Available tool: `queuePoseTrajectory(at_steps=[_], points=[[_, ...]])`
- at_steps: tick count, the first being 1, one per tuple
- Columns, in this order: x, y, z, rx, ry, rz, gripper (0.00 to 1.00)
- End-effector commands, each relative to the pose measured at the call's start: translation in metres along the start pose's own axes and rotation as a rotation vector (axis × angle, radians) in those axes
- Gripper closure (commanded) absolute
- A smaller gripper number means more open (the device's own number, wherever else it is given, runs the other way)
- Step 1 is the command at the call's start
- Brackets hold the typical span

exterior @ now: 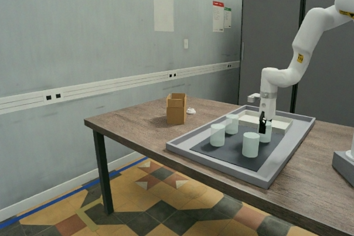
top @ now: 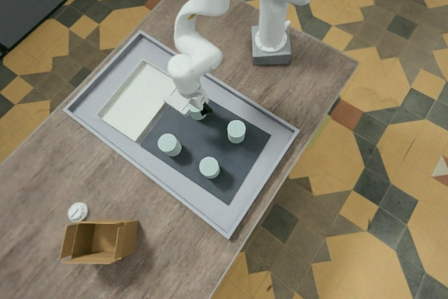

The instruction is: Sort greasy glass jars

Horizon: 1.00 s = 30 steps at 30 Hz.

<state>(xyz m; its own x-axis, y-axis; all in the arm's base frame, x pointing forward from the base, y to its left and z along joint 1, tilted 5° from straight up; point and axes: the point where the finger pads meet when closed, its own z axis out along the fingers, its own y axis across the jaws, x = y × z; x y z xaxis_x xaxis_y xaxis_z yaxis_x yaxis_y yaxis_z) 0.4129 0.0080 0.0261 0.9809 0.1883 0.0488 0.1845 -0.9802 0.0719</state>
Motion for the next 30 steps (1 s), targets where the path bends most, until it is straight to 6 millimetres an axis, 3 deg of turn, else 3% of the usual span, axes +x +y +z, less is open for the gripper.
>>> queuePoseTrajectory(at_steps=[1, 30], points=[[0.001, 0.0, -0.001, 0.0, 0.003, 0.0, 1.0], [0.001, 0.0, -0.067, 0.0, 0.003, 0.0, 1.0]])
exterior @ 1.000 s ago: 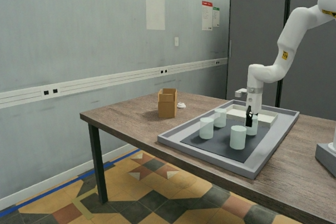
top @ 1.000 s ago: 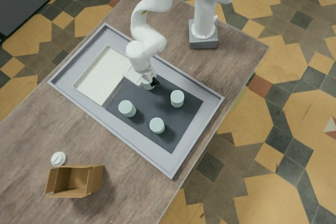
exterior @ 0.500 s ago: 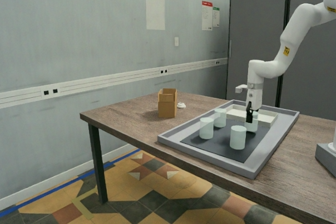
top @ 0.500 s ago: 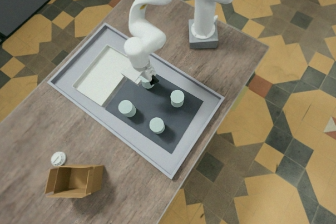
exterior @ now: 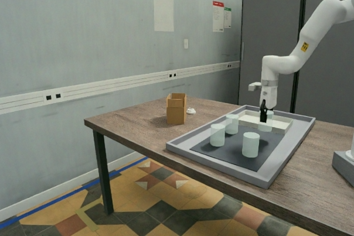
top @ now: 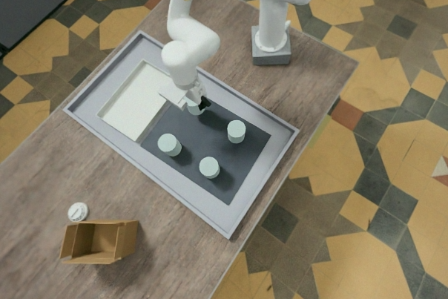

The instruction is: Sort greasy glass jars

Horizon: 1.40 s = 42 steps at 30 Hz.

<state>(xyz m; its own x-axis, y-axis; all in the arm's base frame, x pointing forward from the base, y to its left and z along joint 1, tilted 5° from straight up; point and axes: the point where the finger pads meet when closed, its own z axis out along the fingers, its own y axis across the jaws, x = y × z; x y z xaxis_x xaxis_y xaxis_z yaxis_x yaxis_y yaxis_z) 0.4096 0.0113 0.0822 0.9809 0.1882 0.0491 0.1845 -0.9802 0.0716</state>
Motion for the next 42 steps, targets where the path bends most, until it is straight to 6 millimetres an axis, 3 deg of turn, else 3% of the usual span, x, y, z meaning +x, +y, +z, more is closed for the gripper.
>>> queuePoseTrajectory(at_steps=[1, 36, 42], points=[[0.001, 0.0, -0.01, 0.0, 0.003, 0.0, 1.0], [0.001, 0.0, -0.092, 0.0, 0.003, 0.0, 1.0], [0.008, 0.018, -0.092, 0.0, 0.003, 0.0, 1.0]])
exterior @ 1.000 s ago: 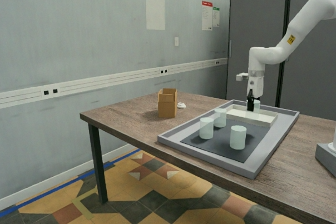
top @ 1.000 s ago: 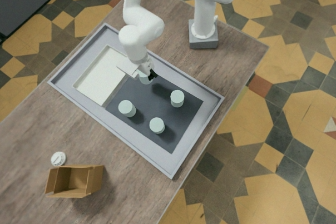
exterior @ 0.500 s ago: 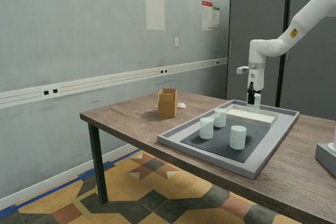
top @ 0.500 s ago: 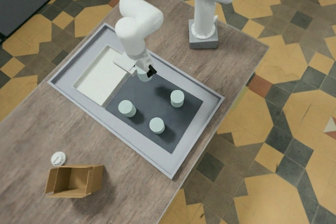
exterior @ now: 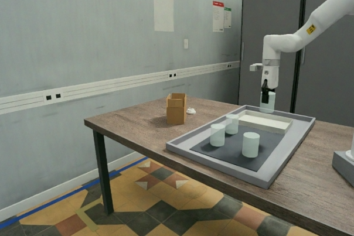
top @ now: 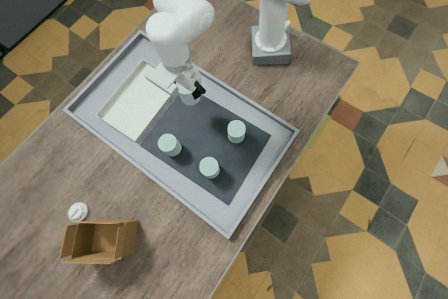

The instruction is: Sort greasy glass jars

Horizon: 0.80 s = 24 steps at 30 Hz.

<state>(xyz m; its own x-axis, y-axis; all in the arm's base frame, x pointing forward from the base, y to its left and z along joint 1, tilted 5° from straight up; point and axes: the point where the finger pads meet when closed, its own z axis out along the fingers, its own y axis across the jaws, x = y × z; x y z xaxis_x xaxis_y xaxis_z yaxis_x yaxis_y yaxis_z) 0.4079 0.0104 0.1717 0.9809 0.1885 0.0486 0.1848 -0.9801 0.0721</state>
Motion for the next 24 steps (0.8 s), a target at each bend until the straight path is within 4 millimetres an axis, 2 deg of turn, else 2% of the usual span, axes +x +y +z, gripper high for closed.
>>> queuePoseTrajectory(at_steps=[1, 24], points=[[0.007, 0.014, -0.002, 0.0, 0.003, 0.0, 1.0], [0.034, 0.078, -0.002, 0.0, 0.003, 0.0, 1.0]])
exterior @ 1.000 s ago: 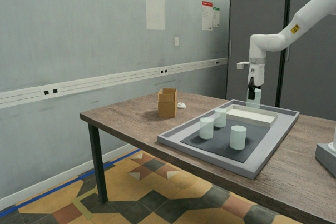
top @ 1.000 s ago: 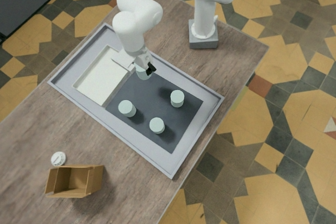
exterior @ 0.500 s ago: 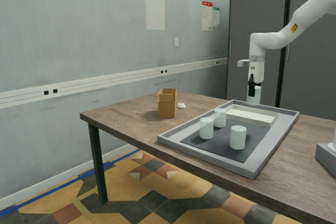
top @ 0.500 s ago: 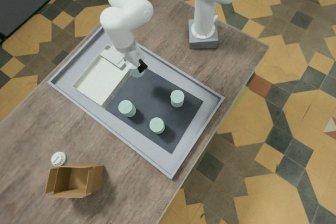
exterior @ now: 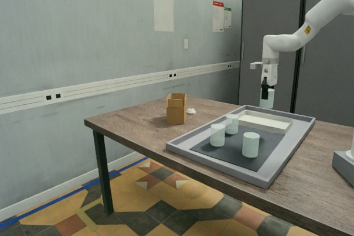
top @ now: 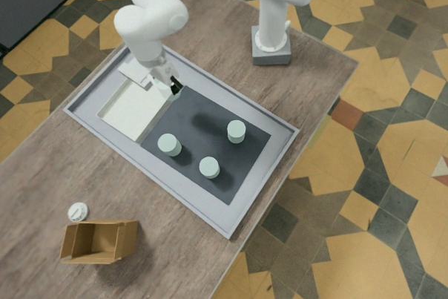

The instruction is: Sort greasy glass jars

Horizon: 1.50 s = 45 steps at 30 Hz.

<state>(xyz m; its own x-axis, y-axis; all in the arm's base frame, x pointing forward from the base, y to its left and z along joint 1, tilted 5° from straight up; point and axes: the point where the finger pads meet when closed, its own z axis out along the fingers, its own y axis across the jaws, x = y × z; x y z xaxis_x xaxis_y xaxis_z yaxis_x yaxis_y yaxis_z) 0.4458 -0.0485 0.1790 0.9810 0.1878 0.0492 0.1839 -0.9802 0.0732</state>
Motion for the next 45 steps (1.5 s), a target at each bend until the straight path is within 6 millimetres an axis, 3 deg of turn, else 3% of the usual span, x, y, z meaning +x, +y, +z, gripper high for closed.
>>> queuePoseTrajectory(at_steps=[1, 45], points=[[0.008, 0.016, -0.001, 0.001, 0.003, -0.001, 1.0], [0.056, 0.132, -0.001, 0.001, 0.003, -0.001, 1.0]])
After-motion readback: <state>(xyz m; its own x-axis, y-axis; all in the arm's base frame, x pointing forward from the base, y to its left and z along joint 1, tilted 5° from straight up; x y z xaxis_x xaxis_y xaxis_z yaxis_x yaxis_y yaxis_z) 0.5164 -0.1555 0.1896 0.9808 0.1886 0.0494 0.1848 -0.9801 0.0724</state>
